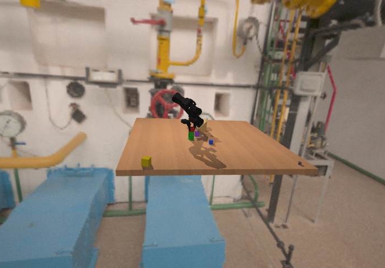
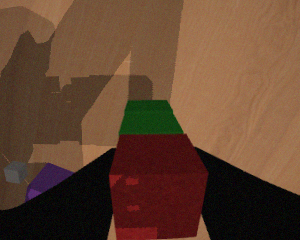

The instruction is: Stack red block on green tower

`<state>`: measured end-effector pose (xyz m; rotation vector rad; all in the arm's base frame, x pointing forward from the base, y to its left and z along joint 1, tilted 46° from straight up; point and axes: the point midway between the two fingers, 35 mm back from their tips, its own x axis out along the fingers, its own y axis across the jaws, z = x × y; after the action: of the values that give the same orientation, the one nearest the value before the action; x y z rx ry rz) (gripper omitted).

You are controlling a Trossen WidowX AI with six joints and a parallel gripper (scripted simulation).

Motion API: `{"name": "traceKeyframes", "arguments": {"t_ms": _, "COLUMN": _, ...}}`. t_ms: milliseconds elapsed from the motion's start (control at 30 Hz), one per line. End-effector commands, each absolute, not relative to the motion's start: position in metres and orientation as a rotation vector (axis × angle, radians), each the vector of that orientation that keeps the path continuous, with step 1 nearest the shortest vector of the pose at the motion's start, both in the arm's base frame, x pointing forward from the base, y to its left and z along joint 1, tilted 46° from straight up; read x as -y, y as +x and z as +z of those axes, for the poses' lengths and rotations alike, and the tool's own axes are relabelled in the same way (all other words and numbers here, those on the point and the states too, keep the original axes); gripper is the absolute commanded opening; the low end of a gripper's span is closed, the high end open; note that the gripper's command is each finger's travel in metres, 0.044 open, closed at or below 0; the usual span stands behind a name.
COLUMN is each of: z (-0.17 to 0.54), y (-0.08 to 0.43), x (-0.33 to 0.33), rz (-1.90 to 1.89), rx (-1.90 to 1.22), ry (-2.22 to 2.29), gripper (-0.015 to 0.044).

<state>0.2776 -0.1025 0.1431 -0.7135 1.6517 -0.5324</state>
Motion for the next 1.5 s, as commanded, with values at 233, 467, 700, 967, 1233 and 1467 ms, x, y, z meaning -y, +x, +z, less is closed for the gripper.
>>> {"name": "traceKeyframes", "arguments": {"t_ms": 233, "z": 0.1419, "y": 0.2768, "x": 0.1039, "rz": -0.532, "rx": -1.654, "ry": -0.719, "gripper": 0.0}}
{"name": "traceKeyframes", "arguments": {"t_ms": 467, "z": 0.1415, "y": 0.2767, "x": 0.1043, "rz": -0.532, "rx": -1.654, "ry": -0.719, "gripper": 0.0}}
{"name": "traceKeyframes", "arguments": {"t_ms": 700, "z": 0.1414, "y": 0.2767, "x": 0.1044, "rz": -0.532, "rx": -1.654, "ry": -0.719, "gripper": 0.0}}
{"name": "traceKeyframes", "arguments": {"t_ms": 967, "z": 0.1416, "y": 0.2767, "x": 0.1035, "rz": -0.531, "rx": -1.655, "ry": -0.716, "gripper": 0.0105}}
{"name": "traceKeyframes", "arguments": {"t_ms": 1233, "z": 0.1416, "y": 0.2767, "x": 0.1035, "rz": -0.531, "rx": -1.655, "ry": -0.716, "gripper": 0.0315}}
{"name": "traceKeyframes", "arguments": {"t_ms": 1467, "z": 0.1416, "y": 0.2767, "x": 0.1035, "rz": -0.531, "rx": -1.655, "ry": -0.716, "gripper": 0.044}}
